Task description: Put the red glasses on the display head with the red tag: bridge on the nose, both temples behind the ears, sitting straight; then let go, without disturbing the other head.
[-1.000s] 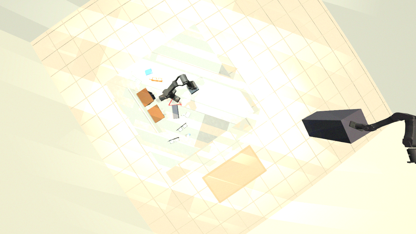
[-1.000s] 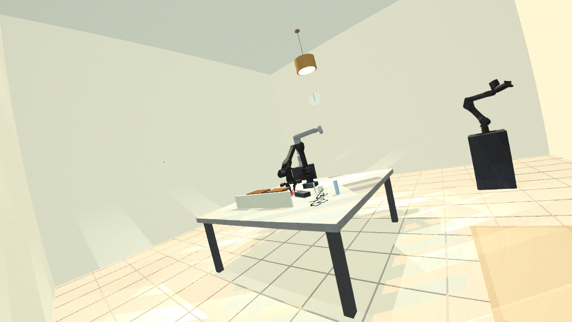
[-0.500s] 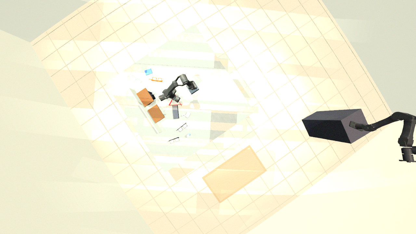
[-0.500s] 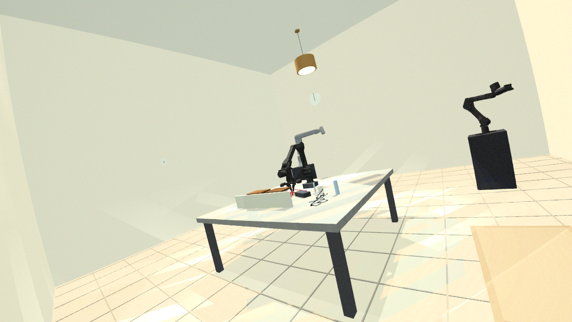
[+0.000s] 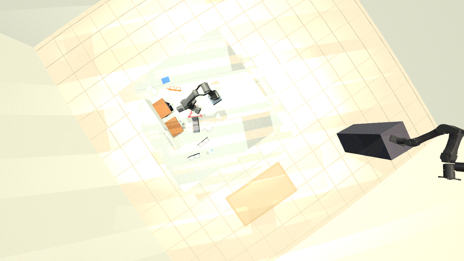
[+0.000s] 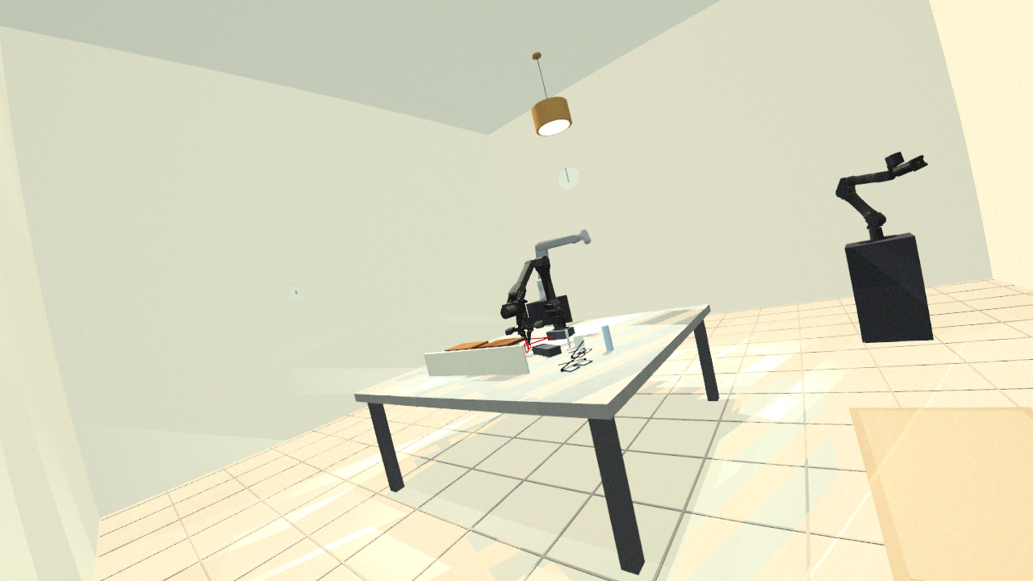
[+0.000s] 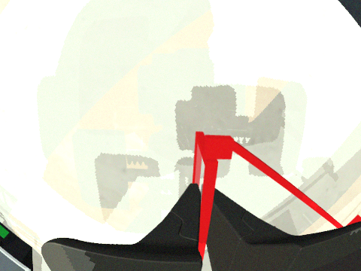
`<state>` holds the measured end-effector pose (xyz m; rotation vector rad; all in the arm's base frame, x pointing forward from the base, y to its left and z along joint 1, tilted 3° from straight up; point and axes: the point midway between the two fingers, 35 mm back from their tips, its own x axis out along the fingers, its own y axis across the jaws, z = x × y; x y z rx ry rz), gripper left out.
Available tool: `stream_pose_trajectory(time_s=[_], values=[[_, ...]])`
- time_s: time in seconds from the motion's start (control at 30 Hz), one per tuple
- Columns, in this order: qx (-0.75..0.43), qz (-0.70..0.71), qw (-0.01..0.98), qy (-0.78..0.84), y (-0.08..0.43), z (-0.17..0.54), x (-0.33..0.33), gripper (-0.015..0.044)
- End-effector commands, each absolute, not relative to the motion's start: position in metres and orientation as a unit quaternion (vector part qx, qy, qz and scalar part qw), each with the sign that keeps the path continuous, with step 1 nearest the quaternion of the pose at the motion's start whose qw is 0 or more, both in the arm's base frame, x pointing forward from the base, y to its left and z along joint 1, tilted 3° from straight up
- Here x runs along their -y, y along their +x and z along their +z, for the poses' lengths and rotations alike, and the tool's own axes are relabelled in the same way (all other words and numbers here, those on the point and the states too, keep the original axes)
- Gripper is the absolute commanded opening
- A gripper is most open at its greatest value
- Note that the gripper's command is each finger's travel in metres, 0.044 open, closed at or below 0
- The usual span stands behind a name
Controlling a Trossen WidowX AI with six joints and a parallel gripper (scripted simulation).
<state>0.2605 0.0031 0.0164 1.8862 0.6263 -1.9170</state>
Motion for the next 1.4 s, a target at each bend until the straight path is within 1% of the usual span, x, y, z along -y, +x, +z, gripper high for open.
stream_pose_trajectory(time_s=[0.0, 0.37, 0.63, 0.97, 1.37], values=[[-0.221, -0.675, 0.193, 0.678, 0.267, 0.043, -0.002, 0.0], [-0.219, -0.675, 0.193, 0.677, 0.266, 0.103, 0.0, 0.0], [-0.228, -0.672, 0.202, 0.675, 0.266, 0.107, -0.001, 0.0], [-0.349, -0.618, 0.324, 0.626, 0.267, 0.108, -0.018, 0.0], [-0.492, -0.512, 0.469, 0.526, 0.266, 0.109, -0.041, 0.0]])
